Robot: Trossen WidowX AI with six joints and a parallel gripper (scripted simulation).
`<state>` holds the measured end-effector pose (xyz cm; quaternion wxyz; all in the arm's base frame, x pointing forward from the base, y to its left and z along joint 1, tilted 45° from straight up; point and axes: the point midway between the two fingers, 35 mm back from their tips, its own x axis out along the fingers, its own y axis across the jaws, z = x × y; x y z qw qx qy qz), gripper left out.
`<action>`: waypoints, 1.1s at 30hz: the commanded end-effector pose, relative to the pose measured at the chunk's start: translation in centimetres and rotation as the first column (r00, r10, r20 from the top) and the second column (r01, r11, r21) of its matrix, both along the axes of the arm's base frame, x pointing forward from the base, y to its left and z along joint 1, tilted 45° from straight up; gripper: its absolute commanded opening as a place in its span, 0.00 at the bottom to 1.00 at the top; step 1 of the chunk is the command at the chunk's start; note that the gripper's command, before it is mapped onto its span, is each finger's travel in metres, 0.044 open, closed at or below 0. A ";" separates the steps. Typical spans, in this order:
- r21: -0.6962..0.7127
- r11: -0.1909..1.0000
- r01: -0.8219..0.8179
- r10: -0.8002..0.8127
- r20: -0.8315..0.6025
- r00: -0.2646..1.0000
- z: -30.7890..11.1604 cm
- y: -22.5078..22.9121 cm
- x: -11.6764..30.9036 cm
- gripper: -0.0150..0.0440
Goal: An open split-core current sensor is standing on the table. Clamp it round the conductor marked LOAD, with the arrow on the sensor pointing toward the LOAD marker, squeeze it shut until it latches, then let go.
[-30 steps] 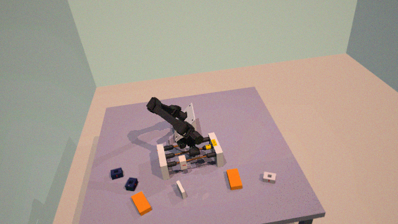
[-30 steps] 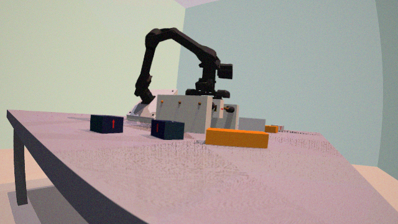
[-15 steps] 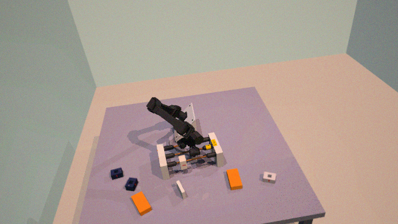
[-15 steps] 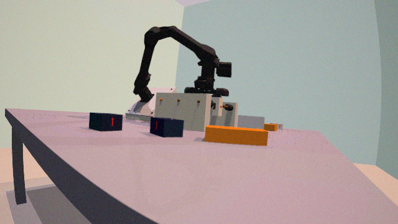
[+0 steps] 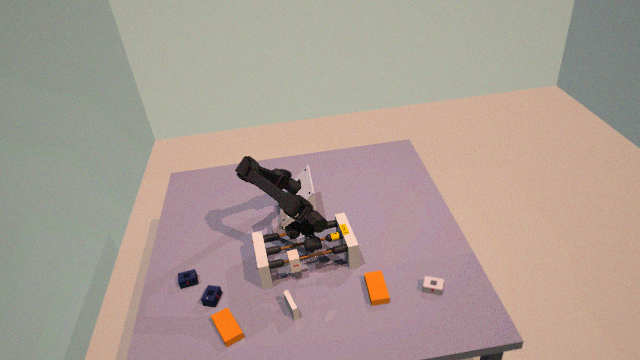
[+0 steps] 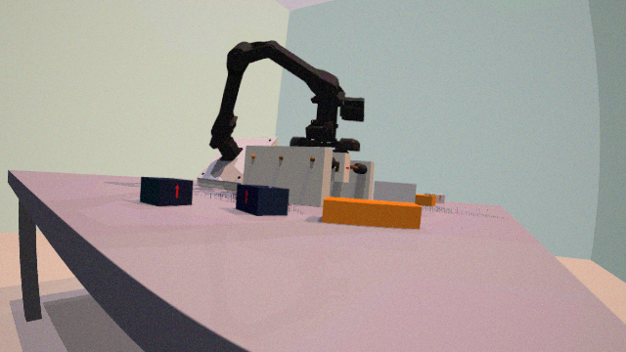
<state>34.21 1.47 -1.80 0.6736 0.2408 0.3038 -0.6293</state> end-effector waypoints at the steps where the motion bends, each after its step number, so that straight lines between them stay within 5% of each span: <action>1: 0.000 1.000 0.001 -0.001 0.001 1.000 0.0 0.0 0.0 0.70; 11: 0.000 1.000 0.001 -0.001 0.001 1.000 0.0 0.0 0.0 0.70; 18: 0.000 1.000 0.001 -0.001 0.001 1.000 0.0 0.0 0.0 1.00; 27: 0.001 1.000 0.000 0.000 0.001 1.000 0.2 0.2 0.0 1.00; 33: 0.007 1.000 -0.001 0.001 0.006 1.000 6.1 6.2 0.1 1.00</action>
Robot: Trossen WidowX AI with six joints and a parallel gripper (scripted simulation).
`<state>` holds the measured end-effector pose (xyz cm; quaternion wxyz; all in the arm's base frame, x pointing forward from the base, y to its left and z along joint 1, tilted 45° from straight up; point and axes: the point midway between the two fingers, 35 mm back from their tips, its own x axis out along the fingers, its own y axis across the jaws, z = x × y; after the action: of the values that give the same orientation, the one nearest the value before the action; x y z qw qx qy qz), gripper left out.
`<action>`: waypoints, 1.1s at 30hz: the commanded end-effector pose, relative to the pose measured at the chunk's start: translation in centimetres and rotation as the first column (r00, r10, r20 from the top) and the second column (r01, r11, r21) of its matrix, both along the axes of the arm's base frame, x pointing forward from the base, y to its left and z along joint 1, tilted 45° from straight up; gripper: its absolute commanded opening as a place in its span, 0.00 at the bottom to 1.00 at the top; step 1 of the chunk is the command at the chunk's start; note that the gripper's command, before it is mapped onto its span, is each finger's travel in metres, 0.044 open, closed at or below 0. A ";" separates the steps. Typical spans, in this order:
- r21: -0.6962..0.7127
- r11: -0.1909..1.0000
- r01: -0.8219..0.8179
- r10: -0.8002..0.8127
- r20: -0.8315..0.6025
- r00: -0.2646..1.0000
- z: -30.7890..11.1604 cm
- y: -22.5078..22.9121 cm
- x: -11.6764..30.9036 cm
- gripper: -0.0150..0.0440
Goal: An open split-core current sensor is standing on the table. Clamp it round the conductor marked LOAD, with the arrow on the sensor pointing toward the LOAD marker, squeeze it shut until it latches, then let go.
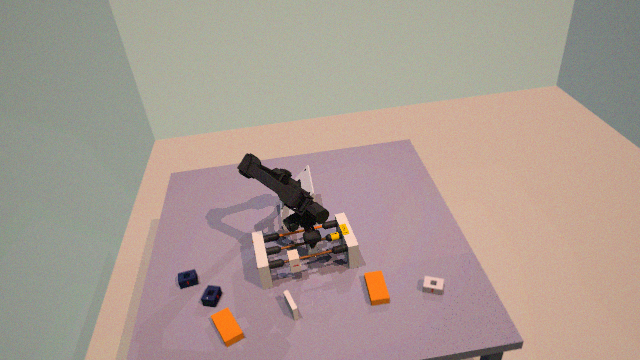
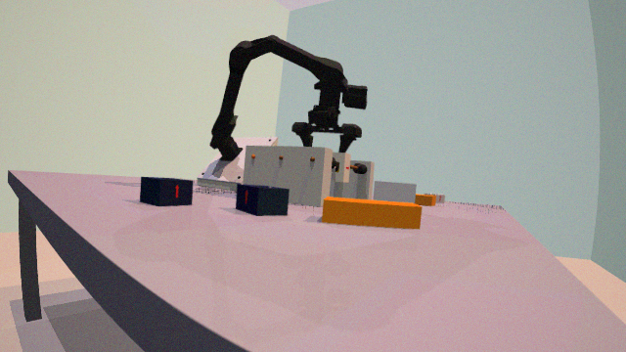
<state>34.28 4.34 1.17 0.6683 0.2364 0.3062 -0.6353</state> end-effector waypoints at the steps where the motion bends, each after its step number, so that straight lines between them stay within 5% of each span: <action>1: 0.010 1.000 -0.012 0.011 0.022 1.000 4.1 4.2 -0.2 1.00; 33: 0.010 1.000 -0.011 0.011 0.023 1.000 4.9 4.9 -0.4 1.00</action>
<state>33.92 9.19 6.11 0.6759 0.2440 0.3029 -0.6260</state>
